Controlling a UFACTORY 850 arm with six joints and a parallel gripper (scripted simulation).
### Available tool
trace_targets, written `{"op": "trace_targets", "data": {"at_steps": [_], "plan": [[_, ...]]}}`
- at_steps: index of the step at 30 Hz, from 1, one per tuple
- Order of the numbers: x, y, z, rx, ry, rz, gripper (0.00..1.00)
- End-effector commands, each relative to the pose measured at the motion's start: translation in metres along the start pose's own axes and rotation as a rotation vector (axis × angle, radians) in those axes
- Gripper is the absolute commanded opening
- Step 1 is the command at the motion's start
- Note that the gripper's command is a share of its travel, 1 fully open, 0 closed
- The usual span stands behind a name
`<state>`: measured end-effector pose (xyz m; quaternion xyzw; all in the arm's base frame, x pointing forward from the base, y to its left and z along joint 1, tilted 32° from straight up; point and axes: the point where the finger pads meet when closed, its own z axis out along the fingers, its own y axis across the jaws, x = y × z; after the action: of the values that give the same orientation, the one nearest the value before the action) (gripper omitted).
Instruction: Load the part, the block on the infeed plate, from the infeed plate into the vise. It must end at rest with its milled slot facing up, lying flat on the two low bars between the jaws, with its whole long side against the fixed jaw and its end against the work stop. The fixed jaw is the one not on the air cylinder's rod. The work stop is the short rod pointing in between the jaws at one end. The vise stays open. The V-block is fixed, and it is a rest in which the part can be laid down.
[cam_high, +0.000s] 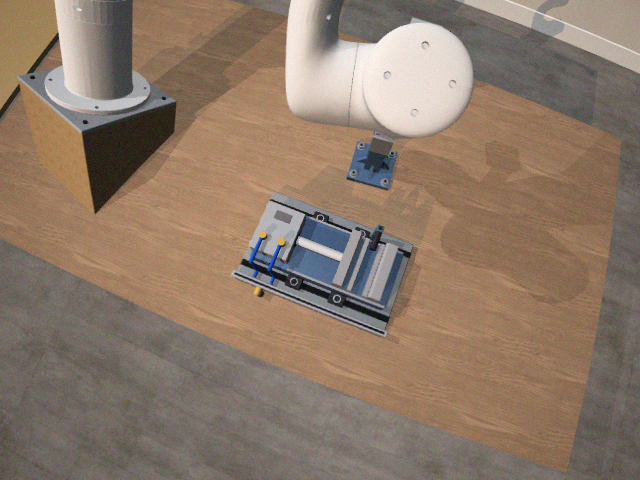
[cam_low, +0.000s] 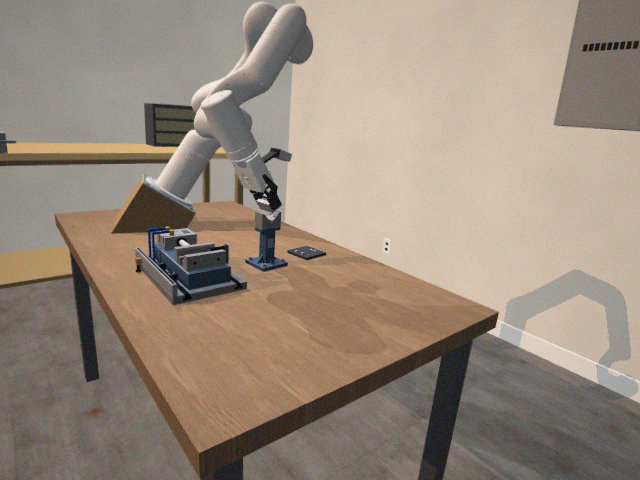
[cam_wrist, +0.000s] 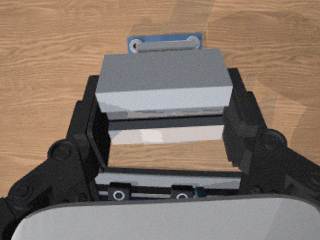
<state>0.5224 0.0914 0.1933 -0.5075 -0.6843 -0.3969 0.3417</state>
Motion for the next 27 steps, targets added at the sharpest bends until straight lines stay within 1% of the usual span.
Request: {"op": "trace_targets", "data": {"at_steps": [1,2,4,19,21,27], "plan": [[0.0008,0.0006,-0.0005,-0.001,-0.042,-0.001,0.00],[0.0009,0.0006,-0.0005,-0.001,-0.054,-0.001,0.00],[0.0009,0.0006,-0.0005,-0.001,-0.054,-0.001,0.00],[0.0029,0.0006,-0.0002,-0.001,-0.235,-0.001,0.00],[0.0029,0.0006,-0.0002,-0.001,-0.235,-0.001,0.00],[0.0037,0.0006,0.0000,-0.001,-0.305,-0.001,0.00]]}}
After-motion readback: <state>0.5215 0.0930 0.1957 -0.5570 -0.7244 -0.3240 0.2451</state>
